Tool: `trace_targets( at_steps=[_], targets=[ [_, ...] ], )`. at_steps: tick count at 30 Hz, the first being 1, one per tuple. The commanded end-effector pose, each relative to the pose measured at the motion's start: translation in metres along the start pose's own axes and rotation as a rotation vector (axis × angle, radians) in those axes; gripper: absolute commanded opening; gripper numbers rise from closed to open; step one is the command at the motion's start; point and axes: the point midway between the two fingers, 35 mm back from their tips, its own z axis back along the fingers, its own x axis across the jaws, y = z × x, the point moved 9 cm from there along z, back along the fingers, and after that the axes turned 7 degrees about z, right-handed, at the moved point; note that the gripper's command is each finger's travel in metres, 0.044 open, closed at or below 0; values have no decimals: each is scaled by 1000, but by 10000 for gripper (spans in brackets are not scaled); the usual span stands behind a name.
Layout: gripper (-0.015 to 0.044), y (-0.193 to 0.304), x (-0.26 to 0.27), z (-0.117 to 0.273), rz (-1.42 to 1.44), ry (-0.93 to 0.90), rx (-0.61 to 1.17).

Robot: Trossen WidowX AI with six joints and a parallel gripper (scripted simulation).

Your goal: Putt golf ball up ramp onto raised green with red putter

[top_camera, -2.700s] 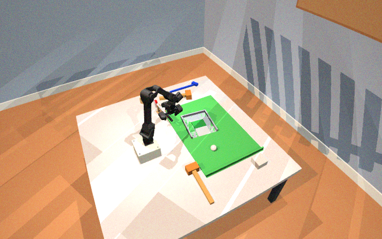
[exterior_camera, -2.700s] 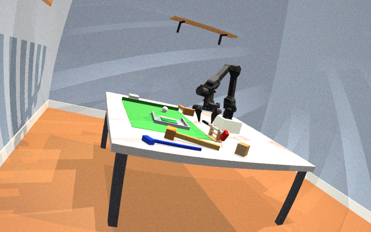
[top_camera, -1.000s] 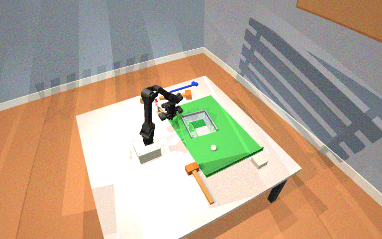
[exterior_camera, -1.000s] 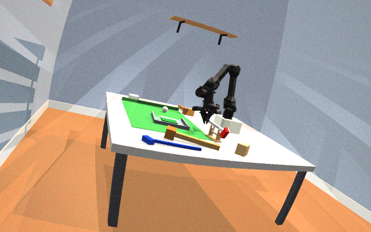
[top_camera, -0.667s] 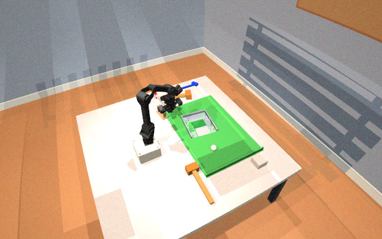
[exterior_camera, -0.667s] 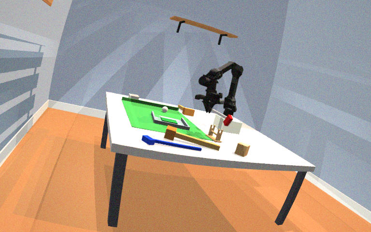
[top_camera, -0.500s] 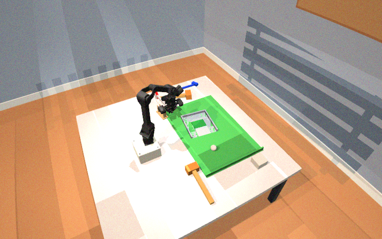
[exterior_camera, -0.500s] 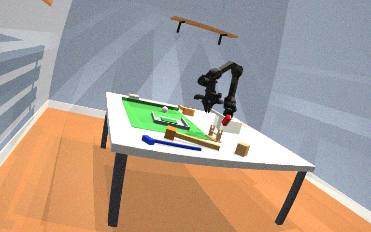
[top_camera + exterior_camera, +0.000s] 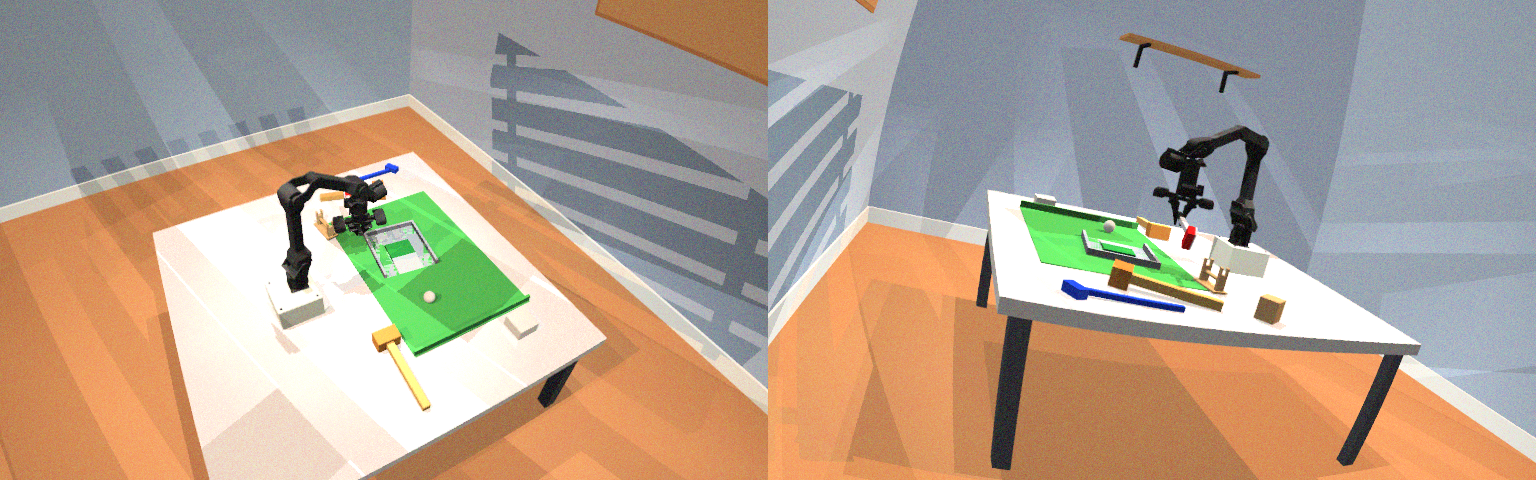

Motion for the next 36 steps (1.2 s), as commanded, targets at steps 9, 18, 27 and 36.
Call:
trace_targets(
  at_steps=[9, 18, 27, 36],
  targets=[
    [0, 53, -19, 18, -278, 61, 45],
    [0, 98, -25, 26, -476, 71, 70],
    [0, 143, -24, 38, -666, 87, 99],
    [0, 181, -16, 48, -787, 115, 126]
  ],
)
